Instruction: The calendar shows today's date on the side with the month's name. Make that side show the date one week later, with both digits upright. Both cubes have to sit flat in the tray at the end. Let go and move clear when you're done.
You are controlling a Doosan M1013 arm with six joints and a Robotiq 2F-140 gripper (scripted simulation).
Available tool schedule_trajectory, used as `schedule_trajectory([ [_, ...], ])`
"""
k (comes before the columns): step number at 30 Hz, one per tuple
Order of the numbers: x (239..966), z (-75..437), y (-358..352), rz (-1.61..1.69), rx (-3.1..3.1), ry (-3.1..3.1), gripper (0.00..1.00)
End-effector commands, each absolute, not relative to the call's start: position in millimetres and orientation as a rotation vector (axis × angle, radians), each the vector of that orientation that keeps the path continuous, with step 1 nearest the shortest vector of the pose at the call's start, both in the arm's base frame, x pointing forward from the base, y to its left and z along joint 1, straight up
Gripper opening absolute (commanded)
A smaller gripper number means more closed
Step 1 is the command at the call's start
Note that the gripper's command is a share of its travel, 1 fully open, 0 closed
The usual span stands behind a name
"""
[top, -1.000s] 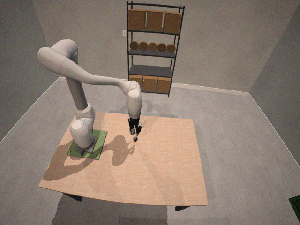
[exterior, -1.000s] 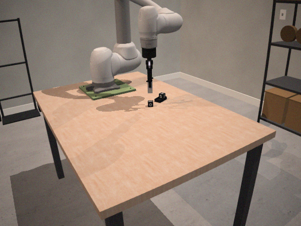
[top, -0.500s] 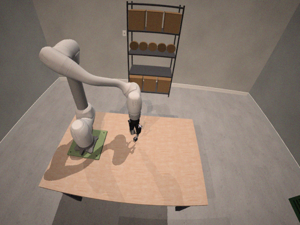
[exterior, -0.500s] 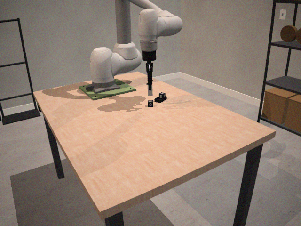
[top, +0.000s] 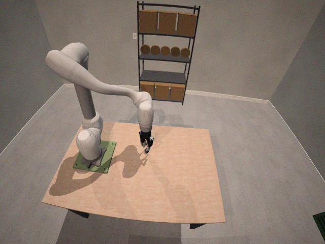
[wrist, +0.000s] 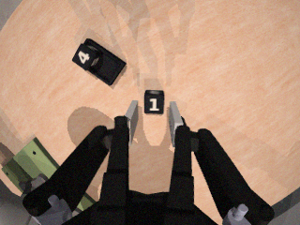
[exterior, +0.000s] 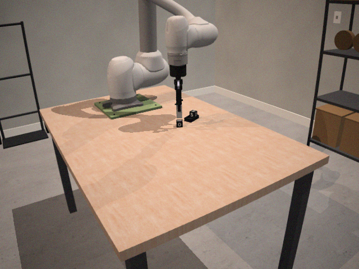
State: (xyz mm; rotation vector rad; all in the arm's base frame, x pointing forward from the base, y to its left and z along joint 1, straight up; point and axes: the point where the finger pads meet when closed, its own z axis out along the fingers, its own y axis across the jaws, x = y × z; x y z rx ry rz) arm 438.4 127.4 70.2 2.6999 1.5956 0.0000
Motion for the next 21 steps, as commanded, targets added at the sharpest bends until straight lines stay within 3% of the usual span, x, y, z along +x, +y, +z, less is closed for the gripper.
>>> schedule_trajectory([
  [1, 438, 67, 127, 0.0, 2.7, 1.596, 0.35],
  [21, 438, 57, 127, 0.0, 2.7, 1.596, 0.35],
])
